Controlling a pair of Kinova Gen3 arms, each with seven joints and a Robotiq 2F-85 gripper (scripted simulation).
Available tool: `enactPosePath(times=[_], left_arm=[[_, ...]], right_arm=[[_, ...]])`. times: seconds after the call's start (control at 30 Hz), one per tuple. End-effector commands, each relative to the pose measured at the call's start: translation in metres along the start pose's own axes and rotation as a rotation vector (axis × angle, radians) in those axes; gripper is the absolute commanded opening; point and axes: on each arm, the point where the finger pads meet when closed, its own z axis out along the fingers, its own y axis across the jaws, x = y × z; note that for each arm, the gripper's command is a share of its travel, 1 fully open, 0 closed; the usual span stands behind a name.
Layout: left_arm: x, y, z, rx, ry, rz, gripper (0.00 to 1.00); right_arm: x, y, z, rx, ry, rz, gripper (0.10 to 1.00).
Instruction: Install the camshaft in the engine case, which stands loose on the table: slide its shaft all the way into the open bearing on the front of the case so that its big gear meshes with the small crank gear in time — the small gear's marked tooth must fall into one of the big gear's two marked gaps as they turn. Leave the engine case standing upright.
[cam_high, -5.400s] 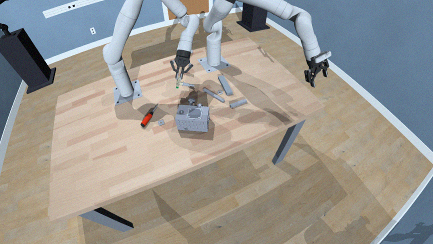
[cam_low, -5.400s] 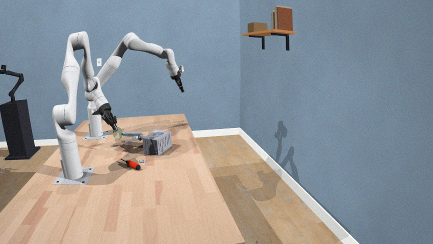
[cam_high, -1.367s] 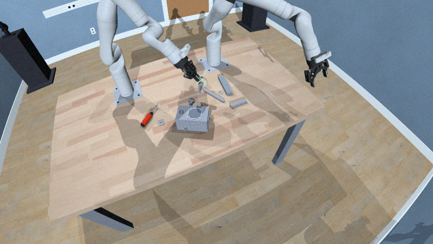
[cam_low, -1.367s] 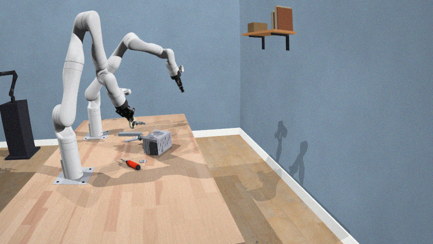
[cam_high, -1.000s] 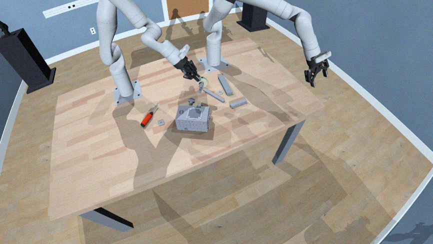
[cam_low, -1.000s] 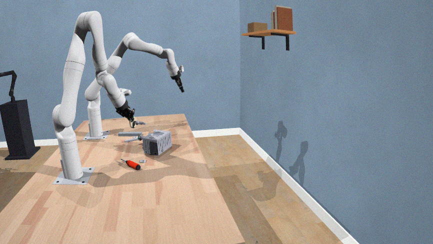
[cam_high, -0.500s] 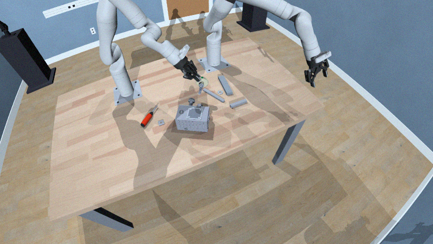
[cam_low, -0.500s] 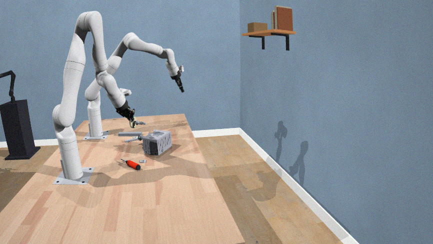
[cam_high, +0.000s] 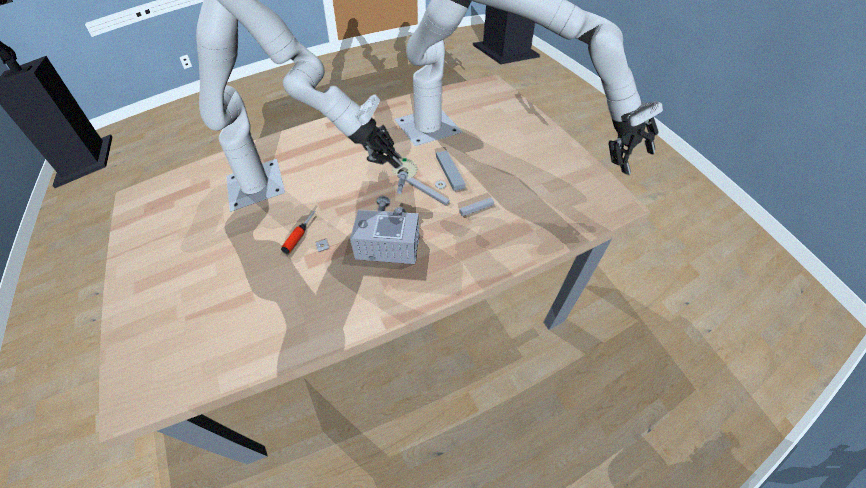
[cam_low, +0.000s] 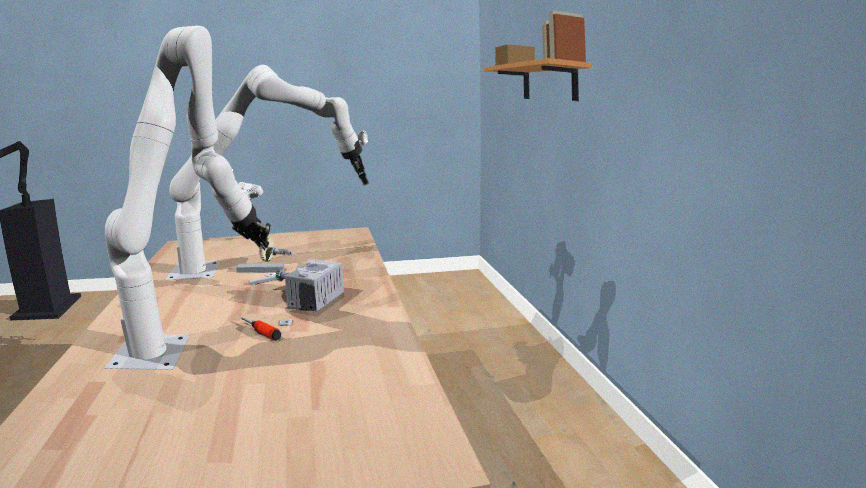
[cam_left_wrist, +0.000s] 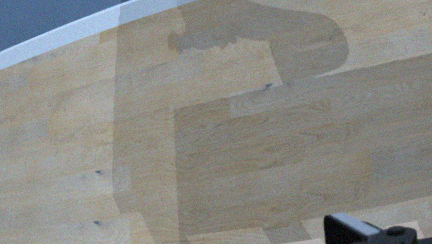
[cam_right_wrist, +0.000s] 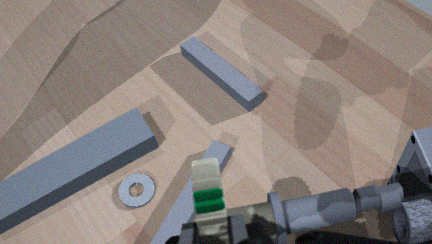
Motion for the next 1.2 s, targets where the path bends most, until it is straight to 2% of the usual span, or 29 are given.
enactPosePath(times=[0.0, 0.37, 0.63, 1.17], left_arm=[[0.001, -0.001, -0.001, 0.001, 0.003, -0.001, 1.0], [0.001, -0.001, -0.001, 0.001, 0.003, -0.001, 1.0], [0.001, -0.001, -0.001, 0.001, 0.003, -0.001, 1.0], [0.001, -0.001, -0.001, 0.001, 0.003, -0.001, 1.0]], right_arm=[[-0.003, 0.0, 0.005, 0.0, 0.003, 0.0, 0.17], [-0.021, 0.001, 0.027, 0.0, 0.003, 0.0, 0.17], [-0.028, 0.001, 0.035, 0.0, 0.003, 0.0, 0.17], [-0.03, 0.001, 0.038, 0.0, 0.003, 0.0, 0.17]])
